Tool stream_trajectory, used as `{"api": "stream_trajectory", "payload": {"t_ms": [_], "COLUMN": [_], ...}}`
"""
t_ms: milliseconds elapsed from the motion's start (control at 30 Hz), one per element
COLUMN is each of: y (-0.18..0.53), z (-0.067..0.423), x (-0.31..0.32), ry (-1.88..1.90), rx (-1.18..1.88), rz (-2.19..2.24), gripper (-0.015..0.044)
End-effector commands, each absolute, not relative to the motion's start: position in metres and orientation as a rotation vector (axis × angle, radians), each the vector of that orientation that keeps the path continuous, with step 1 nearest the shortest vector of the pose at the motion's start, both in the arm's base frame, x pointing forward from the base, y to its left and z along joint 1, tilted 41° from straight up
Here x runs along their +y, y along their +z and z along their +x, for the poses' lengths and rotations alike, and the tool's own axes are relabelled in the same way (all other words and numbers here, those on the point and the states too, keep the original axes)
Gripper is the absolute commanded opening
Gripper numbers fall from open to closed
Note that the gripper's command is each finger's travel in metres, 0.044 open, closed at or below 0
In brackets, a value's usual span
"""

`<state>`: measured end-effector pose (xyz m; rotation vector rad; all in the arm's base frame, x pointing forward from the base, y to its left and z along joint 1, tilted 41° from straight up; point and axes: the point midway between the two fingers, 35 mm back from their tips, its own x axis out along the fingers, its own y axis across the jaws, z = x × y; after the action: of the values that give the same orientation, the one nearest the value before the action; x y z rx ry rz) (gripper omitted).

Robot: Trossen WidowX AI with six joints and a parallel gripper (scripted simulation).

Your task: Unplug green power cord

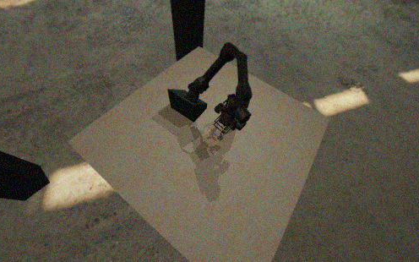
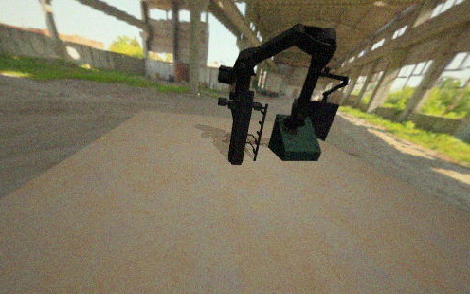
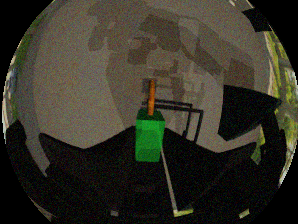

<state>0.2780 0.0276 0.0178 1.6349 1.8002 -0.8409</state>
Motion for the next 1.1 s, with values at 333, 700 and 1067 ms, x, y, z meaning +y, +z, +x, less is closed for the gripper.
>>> {"api": "stream_trajectory", "payload": {"t_ms": [333,700,1067], "y": [0.012,0.0,-0.008], "z": [0.279,0.28,0.279], "x": [0.019,0.005,-0.006], "ry": [-0.843,-0.845,-0.845], "rx": [1.799,1.797,1.8], "rz": [1.635,1.634,1.636], "gripper": [0.0,0.0,0.0026]}}
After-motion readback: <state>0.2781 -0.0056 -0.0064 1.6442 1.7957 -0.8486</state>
